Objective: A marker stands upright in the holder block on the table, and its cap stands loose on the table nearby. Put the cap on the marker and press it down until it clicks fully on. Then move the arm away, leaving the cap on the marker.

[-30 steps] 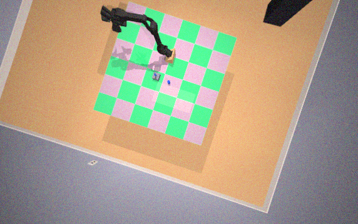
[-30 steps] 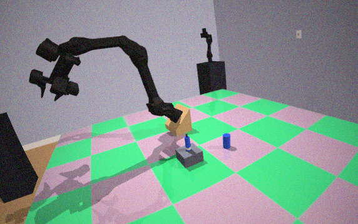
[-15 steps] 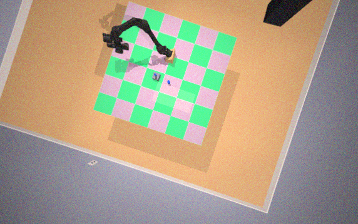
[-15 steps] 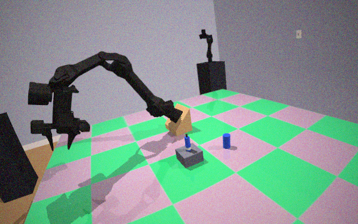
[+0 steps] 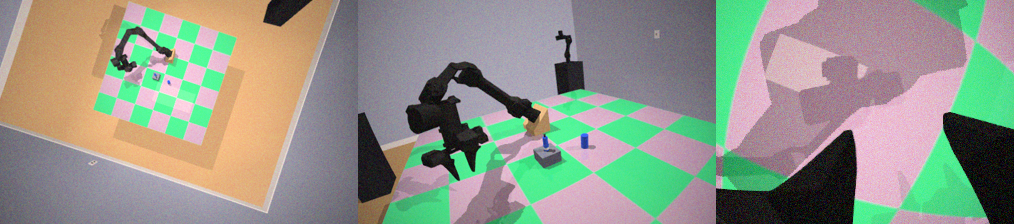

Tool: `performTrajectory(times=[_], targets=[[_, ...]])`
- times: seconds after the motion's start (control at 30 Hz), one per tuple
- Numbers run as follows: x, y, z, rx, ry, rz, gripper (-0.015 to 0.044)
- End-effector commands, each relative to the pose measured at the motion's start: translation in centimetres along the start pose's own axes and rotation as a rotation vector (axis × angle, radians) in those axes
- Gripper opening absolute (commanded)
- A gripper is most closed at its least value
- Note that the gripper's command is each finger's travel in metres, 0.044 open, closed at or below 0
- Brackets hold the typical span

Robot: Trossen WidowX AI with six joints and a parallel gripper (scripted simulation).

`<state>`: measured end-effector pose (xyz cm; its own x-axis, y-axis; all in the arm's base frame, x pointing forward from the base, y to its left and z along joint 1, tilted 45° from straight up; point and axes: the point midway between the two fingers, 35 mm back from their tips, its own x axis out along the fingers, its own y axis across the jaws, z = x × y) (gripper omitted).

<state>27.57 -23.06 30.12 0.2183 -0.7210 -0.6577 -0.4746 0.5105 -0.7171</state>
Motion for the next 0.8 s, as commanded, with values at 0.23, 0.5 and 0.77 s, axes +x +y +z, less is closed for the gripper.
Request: performTrajectory(times=[0.23,0.5,0.77], targets=[[1.0,11.4,15.2,-0.299,-0.097,0.212,0.0246],[-0.7,19.3,20.8,-0.463,-0.081,0.262,0.0246],[-3.3,30.1,23.9,-0.631,0.012,0.251,0.0246]])
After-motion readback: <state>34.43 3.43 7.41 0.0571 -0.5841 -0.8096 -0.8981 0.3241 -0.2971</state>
